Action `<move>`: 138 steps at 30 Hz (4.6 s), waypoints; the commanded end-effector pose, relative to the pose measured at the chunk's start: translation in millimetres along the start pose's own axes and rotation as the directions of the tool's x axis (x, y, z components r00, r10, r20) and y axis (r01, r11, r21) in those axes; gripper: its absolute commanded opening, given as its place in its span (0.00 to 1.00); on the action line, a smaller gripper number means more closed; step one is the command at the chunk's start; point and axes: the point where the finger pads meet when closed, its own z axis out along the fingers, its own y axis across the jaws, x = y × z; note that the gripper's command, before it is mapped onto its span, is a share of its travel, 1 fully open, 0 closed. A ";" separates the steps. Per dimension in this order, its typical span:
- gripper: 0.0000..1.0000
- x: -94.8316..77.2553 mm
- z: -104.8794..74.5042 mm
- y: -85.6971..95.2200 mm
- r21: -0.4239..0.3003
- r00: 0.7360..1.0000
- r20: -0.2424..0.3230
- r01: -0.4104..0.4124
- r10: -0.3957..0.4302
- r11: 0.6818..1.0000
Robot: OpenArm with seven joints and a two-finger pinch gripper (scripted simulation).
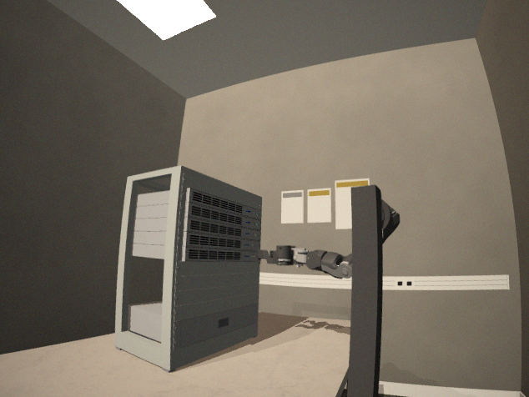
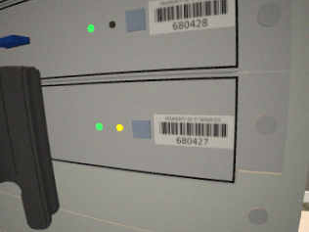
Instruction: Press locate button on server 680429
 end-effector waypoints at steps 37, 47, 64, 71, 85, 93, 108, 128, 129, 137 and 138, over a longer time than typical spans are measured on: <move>0.60 1.4 -48.6 -1.4 0.007 1.000 -0.005 0.003 -0.003 1.000; 0.60 5.6 -49.2 -1.4 0.007 1.000 -0.005 0.003 -0.003 1.000; 0.60 36.6 -49.4 -1.5 0.007 1.000 -0.005 0.003 -0.003 1.000; 0.60 45.3 -49.4 -1.5 0.007 1.000 -0.005 0.003 -0.003 1.000; 0.60 45.9 -36.9 -1.6 0.007 1.000 -0.005 0.003 -0.003 1.000; 0.60 45.9 -21.8 -1.7 0.007 1.000 -0.005 0.003 -0.003 1.000; 0.60 46.0 0.6 -1.9 0.007 1.000 -0.005 0.003 -0.003 1.000; 0.60 46.0 0.6 -1.9 0.007 1.000 -0.005 0.003 -0.003 1.000; 0.60 46.0 0.6 -1.9 0.007 1.000 -0.005 0.003 -0.003 1.000; 0.60 46.0 0.6 -1.9 0.007 1.000 -0.005 0.003 -0.003 1.000; 0.60 46.0 0.6 -1.9 0.007 1.000 -0.005 0.003 -0.003 1.000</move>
